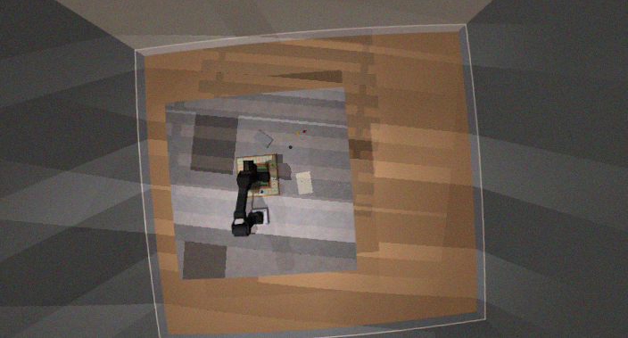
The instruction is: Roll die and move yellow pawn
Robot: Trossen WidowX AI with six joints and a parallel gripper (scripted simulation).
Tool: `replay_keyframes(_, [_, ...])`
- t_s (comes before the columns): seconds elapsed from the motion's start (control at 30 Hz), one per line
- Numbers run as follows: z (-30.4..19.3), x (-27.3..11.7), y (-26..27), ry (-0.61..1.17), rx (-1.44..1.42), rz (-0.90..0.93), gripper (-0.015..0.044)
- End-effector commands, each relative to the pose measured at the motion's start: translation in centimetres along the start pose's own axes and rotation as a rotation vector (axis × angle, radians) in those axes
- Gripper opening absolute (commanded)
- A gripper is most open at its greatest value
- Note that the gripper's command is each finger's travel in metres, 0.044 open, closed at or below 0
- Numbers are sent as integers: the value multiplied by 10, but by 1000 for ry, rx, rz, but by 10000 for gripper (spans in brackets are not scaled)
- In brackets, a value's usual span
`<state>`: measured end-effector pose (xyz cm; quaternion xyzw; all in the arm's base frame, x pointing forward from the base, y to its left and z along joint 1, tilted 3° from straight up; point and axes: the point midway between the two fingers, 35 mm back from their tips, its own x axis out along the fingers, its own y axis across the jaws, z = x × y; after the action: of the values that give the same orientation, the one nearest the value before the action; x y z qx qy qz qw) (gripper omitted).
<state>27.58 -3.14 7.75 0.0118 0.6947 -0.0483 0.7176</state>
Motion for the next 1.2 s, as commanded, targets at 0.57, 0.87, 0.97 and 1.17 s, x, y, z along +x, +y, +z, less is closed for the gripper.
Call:
replay_keyframes(0.57, [2, 14, 27, -388, -59, 15, 0])
replay_keyframes(0.87, [4, 17, 28, -693, -58, 19, 0])
replay_keyframes(0.97, [4, 17, 28, -795, -57, 20, 0])
replay_keyframes(1.17, [4, 18, 28, -846, -56, 21, 0])
